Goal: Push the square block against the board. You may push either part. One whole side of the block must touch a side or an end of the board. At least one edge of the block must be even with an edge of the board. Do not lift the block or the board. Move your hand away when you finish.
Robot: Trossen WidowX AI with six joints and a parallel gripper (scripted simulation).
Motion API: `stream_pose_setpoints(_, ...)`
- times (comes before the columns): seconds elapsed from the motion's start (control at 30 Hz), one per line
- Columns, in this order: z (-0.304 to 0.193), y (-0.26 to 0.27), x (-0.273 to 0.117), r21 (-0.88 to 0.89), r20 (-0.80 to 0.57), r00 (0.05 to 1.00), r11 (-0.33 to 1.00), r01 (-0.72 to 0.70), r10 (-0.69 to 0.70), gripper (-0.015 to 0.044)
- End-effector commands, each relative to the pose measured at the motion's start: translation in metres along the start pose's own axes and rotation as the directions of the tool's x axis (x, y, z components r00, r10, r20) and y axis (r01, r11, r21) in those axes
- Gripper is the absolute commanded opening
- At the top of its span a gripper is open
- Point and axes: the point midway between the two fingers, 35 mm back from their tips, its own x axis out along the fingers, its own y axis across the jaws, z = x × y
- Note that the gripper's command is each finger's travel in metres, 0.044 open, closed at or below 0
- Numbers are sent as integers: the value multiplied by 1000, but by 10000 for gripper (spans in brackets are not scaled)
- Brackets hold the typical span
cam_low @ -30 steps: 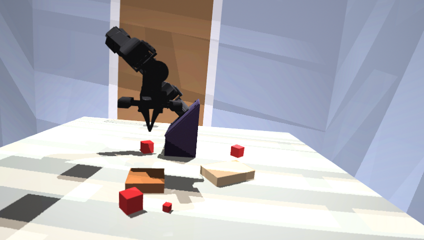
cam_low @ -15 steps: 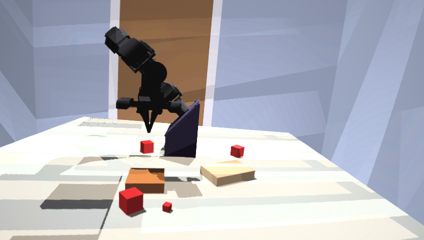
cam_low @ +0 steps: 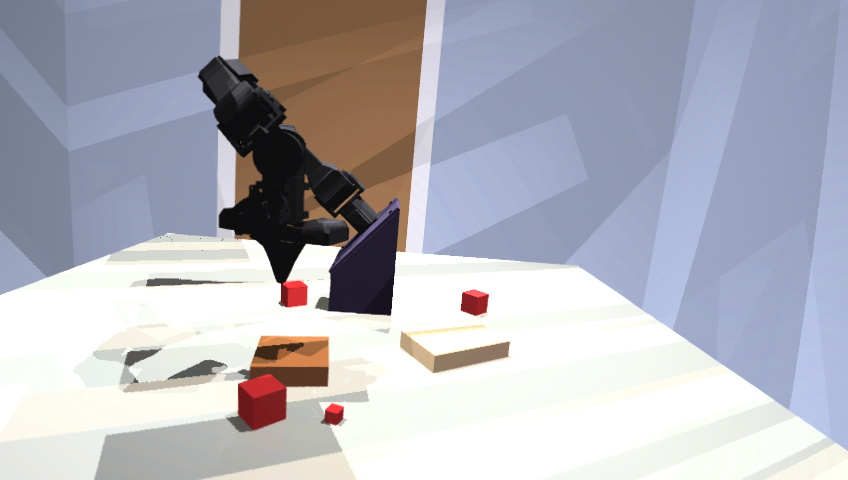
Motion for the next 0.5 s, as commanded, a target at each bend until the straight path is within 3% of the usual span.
stream_pose_setpoints(0.0, 15, 1, 4, 131, 6, 1000, 991, -2, 1, 0)
stream_pose_setpoints(0.47, 62, -1, 27, 575, 9, 1000, 818, -5, -1, 0)
